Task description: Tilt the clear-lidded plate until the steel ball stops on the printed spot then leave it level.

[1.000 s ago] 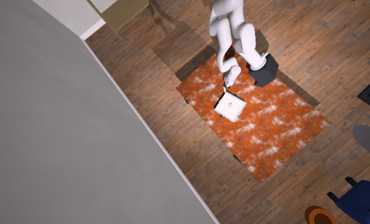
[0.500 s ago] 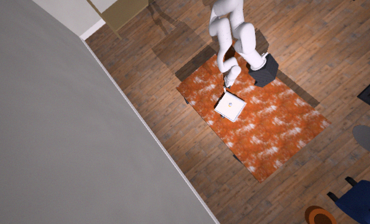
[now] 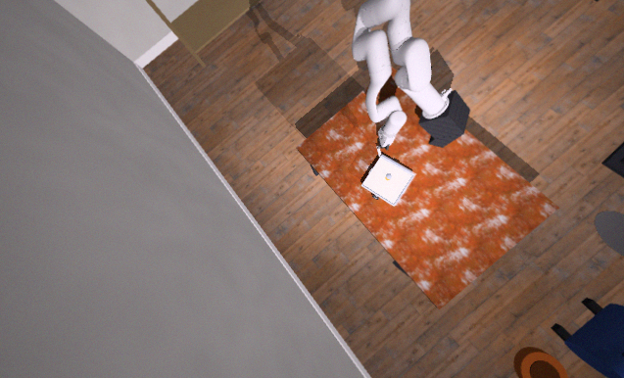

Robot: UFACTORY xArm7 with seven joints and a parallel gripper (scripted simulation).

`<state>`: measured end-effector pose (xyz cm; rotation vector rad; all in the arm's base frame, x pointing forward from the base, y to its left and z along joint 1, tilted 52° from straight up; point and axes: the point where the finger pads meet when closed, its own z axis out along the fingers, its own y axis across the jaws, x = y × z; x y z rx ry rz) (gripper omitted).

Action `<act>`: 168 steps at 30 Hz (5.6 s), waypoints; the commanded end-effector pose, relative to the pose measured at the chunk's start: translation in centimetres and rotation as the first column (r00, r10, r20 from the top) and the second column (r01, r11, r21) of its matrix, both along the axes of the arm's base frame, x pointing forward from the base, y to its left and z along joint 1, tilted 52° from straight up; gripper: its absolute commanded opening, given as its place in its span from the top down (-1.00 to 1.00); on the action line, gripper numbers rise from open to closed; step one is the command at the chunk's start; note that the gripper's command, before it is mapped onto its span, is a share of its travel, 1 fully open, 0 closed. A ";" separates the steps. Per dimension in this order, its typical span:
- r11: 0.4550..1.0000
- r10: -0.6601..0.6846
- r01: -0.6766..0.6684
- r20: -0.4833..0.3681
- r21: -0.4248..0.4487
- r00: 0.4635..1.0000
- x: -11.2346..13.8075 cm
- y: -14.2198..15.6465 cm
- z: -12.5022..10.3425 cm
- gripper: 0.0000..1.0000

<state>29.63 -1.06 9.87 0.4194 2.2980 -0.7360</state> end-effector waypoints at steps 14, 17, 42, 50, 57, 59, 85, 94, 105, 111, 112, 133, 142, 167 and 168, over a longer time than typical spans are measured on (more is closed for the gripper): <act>1.000 0.002 -0.002 0.001 0.000 1.000 0.0 0.1 0.1 1.00; 1.000 0.002 -0.002 0.001 0.000 1.000 0.0 0.1 0.1 1.00; 1.000 0.002 -0.002 0.001 0.000 1.000 0.0 0.1 0.1 -0.22; 1.000 0.002 -0.002 0.001 0.000 1.000 0.0 0.1 0.1 -0.22; 1.000 0.002 -0.002 0.001 0.000 1.000 0.0 0.1 0.1 -0.22; 1.000 0.002 -0.002 0.001 0.000 1.000 0.0 0.2 0.1 -0.22; 1.000 0.002 -0.002 0.001 0.000 1.000 -1.2 1.6 1.5 -0.22; 1.000 0.002 -0.002 0.001 0.000 1.000 -1.9 2.5 2.4 -0.22; 1.000 0.002 -0.002 0.001 0.000 1.000 -2.7 3.4 3.3 -0.22; 1.000 0.002 -0.002 0.001 0.000 1.000 -2.9 3.7 3.6 -0.22; 1.000 0.002 -0.002 0.001 0.000 1.000 -2.9 3.7 3.6 -0.22; 1.000 0.002 -0.002 0.001 0.000 1.000 -3.0 3.8 3.7 -1.00; 1.000 0.002 -0.002 0.001 0.000 1.000 -3.0 3.8 3.7 -1.00; 1.000 0.002 -0.002 0.001 0.000 1.000 -3.0 3.8 3.7 -1.00; 1.000 0.002 -0.002 0.001 0.000 1.000 -3.0 3.8 3.7 -1.00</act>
